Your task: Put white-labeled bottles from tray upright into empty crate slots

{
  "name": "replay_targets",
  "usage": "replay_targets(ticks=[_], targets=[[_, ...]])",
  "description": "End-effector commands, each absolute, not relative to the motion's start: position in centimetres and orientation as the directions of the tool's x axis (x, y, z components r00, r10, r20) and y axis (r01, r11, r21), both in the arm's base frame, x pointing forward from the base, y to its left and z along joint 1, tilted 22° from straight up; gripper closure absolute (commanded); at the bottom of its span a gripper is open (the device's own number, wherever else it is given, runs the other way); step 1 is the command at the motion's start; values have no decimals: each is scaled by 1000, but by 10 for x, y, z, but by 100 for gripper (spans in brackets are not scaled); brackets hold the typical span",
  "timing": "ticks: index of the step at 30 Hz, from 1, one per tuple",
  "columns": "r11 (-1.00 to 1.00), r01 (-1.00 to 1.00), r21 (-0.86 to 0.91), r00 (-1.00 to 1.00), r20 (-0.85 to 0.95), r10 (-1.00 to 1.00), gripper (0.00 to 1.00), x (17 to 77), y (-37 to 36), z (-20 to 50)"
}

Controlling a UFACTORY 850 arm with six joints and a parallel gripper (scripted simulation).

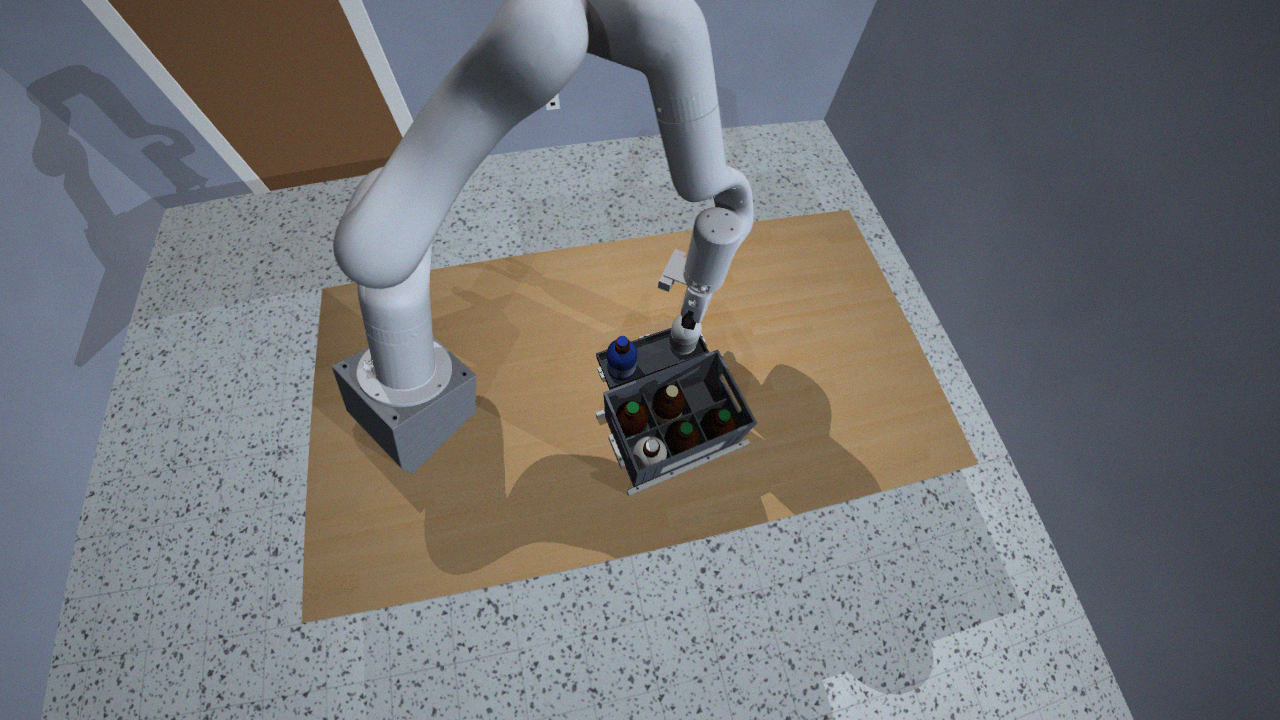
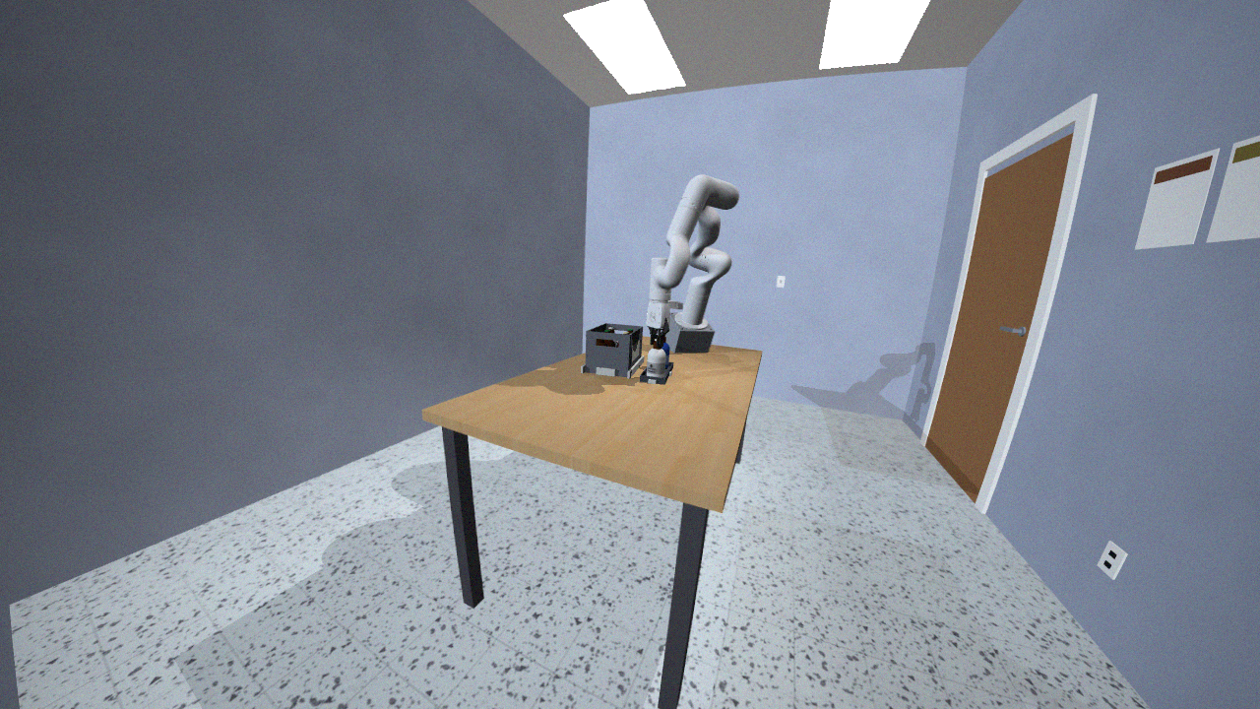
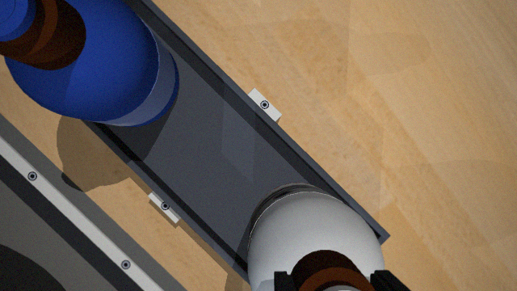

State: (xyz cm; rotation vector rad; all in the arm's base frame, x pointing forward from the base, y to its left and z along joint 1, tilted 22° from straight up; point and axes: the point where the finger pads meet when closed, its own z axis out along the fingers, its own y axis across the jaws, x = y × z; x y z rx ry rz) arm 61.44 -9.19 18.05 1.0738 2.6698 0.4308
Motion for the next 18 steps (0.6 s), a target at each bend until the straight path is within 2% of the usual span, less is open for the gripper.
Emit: replay_targets(ticks=[1,18], targets=[[688,633,354,-704,-105,702,100,615,-93,183],[688,633,354,-704,-105,702,100,613,-94,189]])
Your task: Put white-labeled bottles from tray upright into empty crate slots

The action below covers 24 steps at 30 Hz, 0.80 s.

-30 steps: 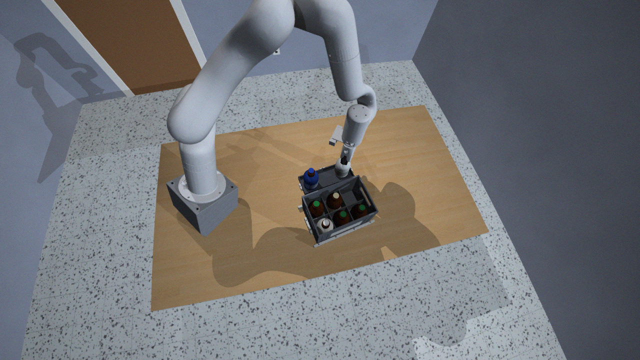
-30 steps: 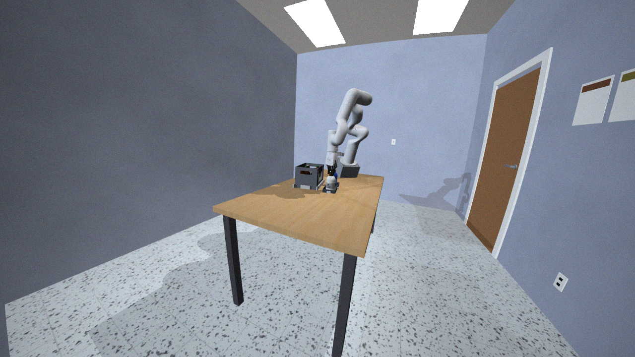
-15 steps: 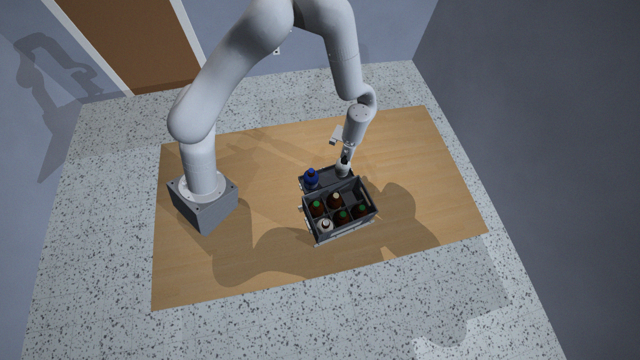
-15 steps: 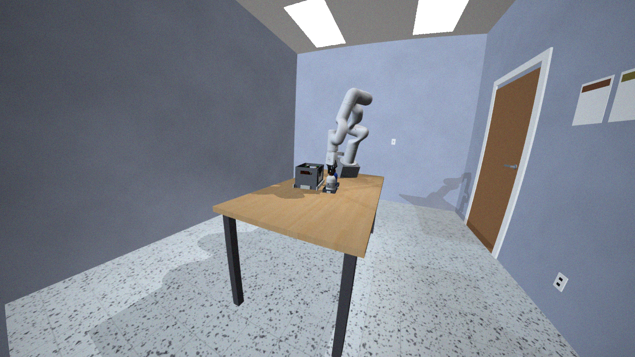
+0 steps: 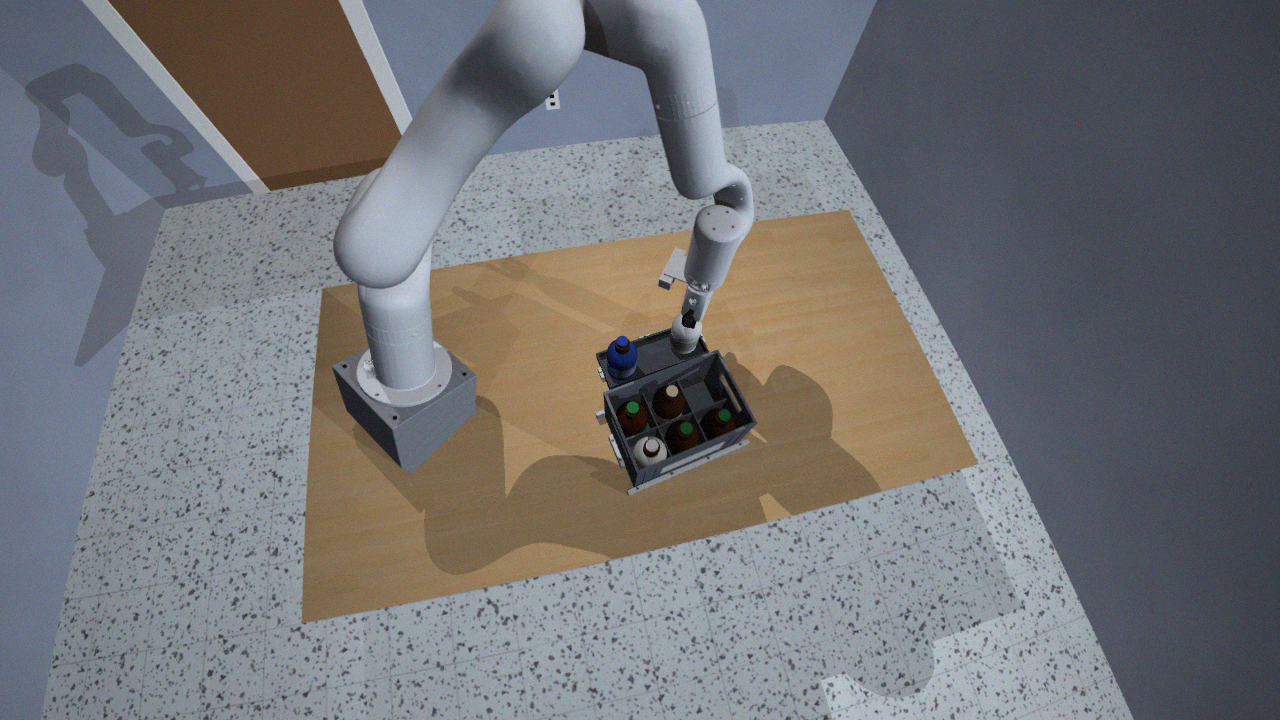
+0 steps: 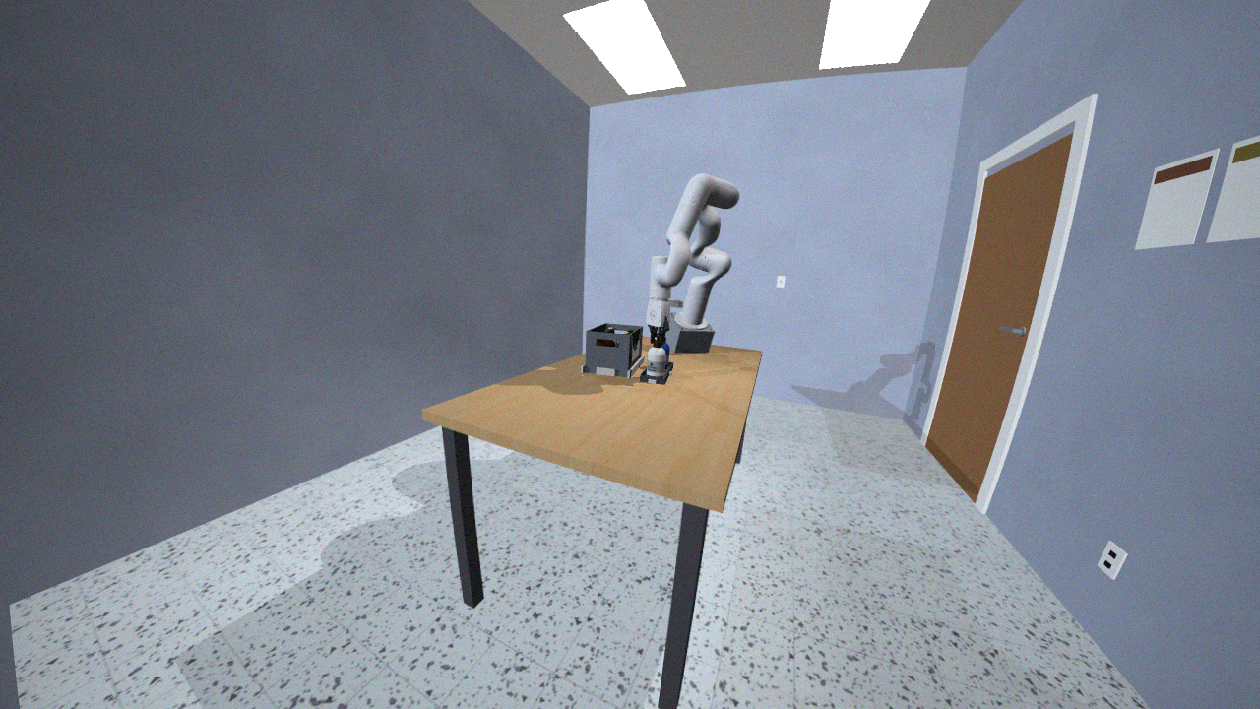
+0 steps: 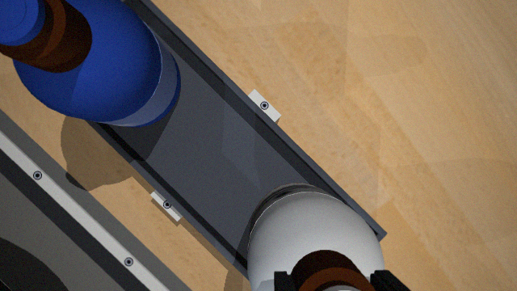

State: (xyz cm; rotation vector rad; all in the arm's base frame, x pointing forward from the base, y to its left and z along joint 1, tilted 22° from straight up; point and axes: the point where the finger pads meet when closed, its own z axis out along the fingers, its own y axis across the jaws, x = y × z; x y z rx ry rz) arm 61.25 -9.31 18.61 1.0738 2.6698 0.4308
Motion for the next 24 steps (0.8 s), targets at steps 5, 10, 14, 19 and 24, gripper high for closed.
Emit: replay_targets(ticks=[5,10,14,19,24], targets=[[688,633,354,-704,-105,702,100,612,-94,192],[688,633,354,-704,-105,702,100,611,-95,194],[688,633,354,-704,-105,702,100,611,-95,196],[688,633,354,-704,-105,702,100,610,-96,199],[688,633,354,-704,-105,702,100,608,-97,202]])
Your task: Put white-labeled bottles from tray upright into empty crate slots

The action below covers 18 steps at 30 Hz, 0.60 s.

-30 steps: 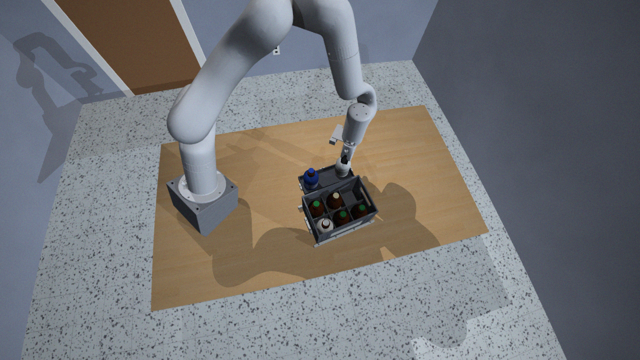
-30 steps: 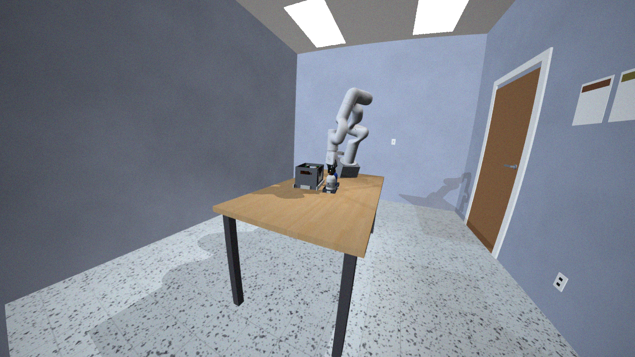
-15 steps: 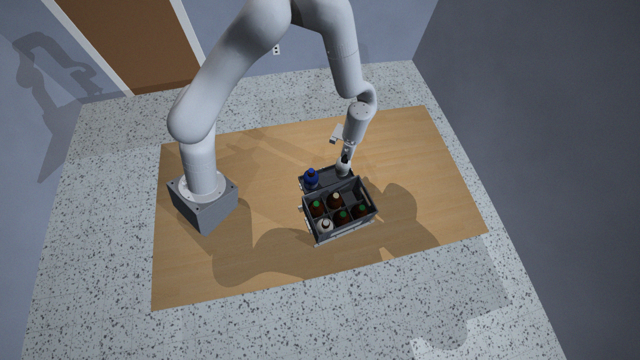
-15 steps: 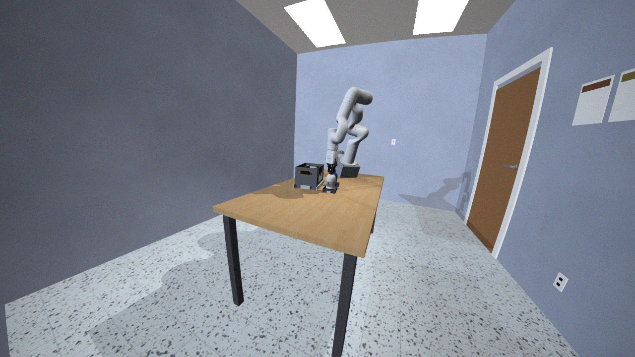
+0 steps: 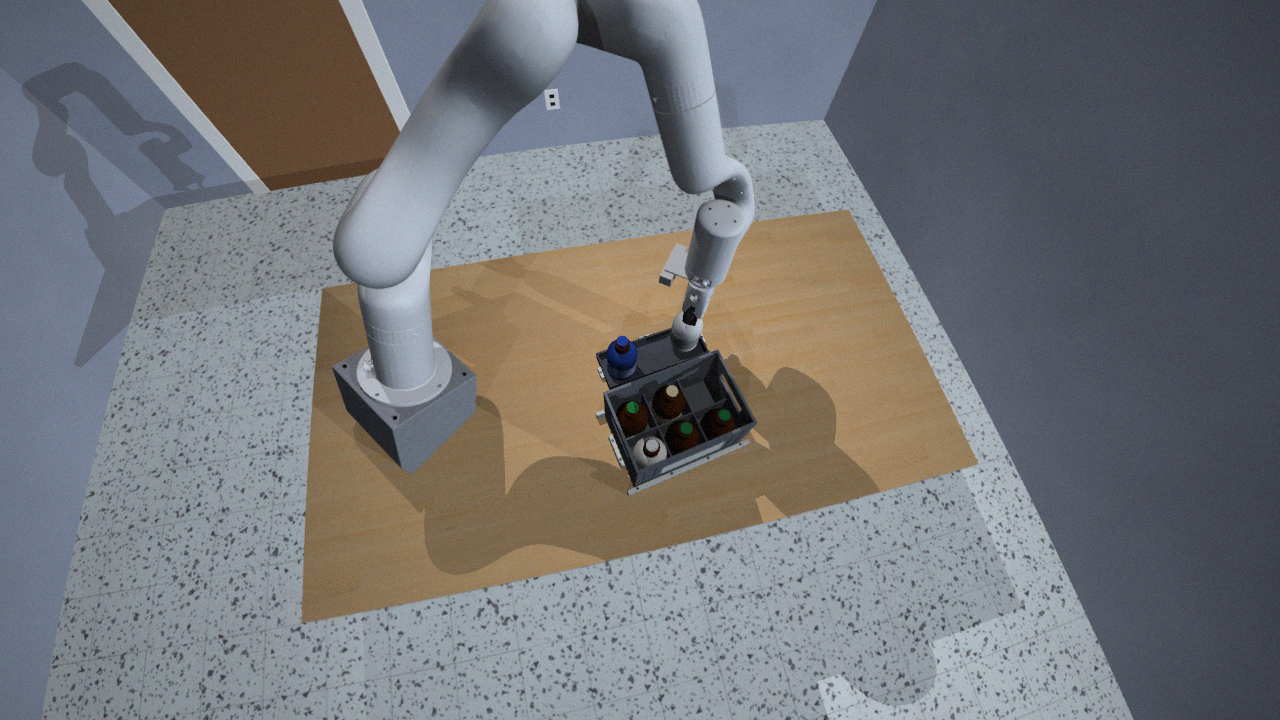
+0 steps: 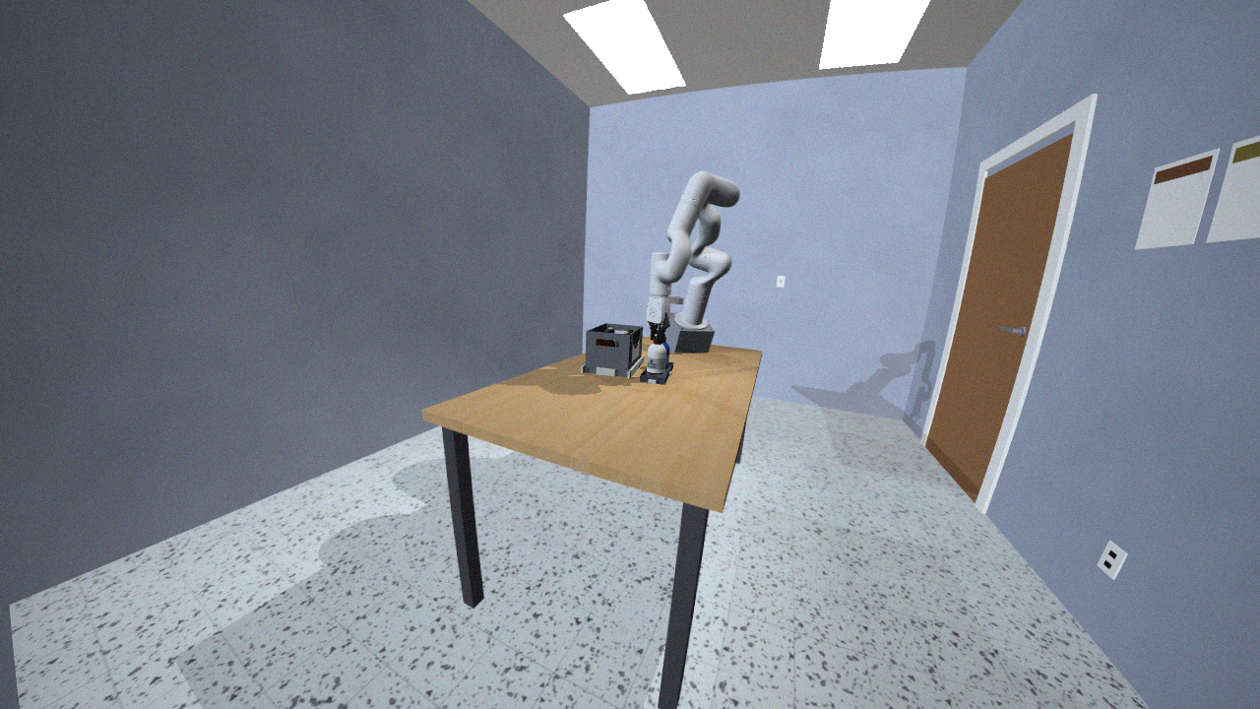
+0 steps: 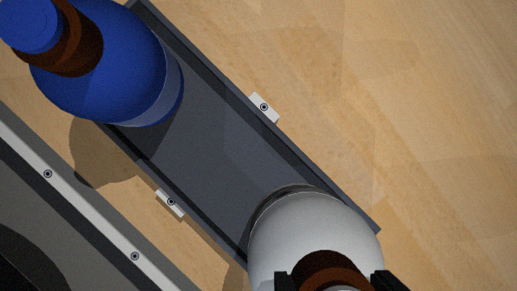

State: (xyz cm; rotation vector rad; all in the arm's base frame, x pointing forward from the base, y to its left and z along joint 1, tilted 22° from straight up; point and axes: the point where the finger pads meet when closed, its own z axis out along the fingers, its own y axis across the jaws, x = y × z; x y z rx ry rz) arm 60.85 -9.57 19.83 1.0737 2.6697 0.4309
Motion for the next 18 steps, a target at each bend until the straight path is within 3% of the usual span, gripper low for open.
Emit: replay_targets(ticks=[1,18], targets=[[688,633,354,-704,-105,702,100,608,-97,203],[688,633,354,-704,-105,702,100,604,-99,216]])
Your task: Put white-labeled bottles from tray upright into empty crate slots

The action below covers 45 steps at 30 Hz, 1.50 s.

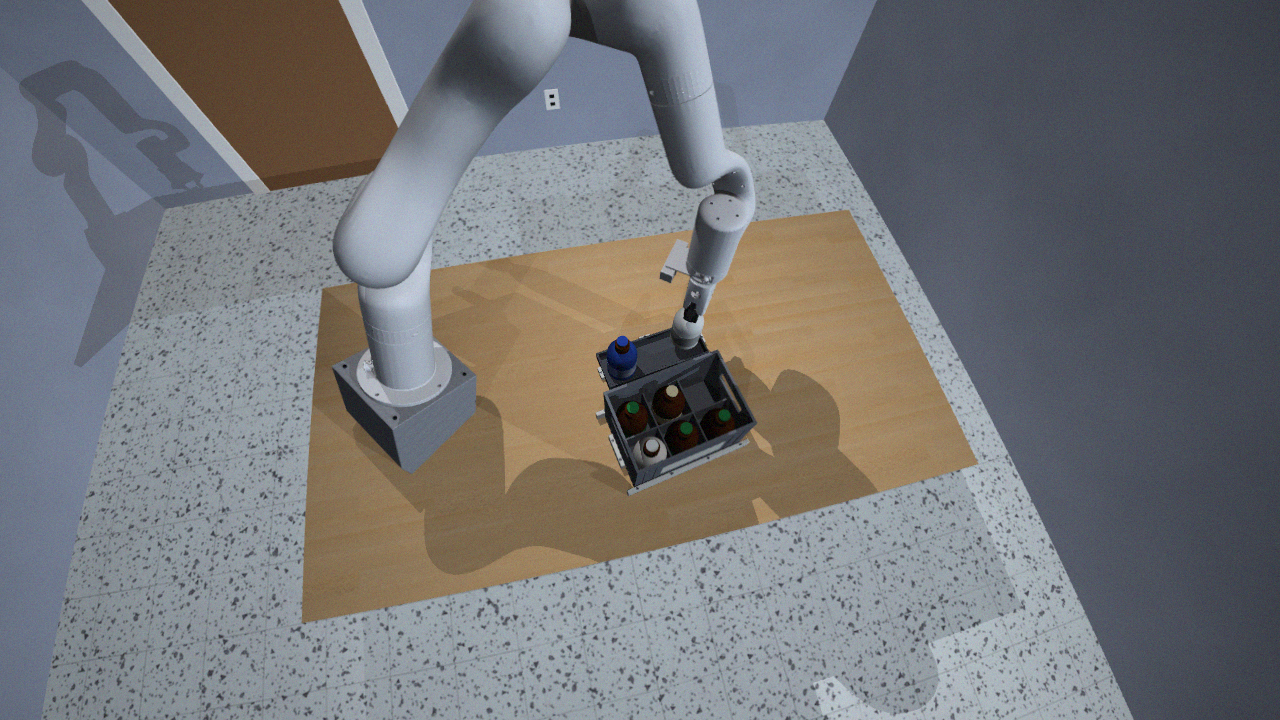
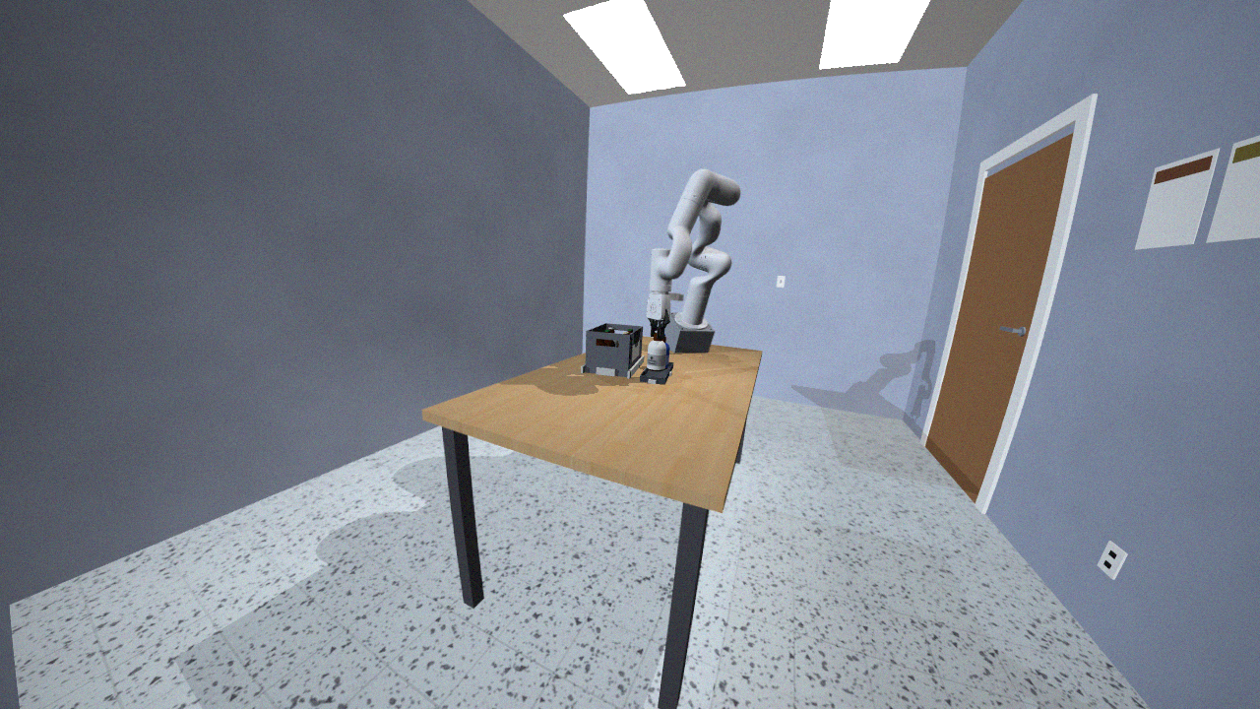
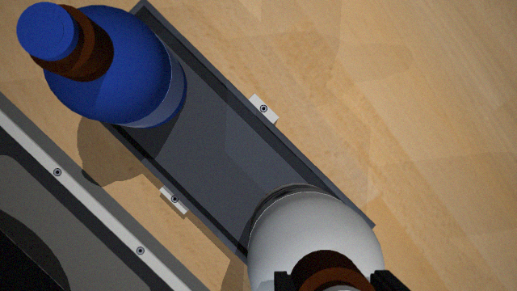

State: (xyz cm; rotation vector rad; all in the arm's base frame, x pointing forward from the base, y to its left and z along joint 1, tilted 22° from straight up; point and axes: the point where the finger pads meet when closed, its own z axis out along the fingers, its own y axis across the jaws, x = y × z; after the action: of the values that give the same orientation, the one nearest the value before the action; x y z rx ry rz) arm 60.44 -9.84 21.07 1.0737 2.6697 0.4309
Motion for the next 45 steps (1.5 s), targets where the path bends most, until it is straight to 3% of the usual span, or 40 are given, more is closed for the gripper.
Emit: replay_targets(ticks=[1,45], targets=[[688,633,354,-704,-105,702,100,604,-100,216],[688,633,354,-704,-105,702,100,589,-109,259]])
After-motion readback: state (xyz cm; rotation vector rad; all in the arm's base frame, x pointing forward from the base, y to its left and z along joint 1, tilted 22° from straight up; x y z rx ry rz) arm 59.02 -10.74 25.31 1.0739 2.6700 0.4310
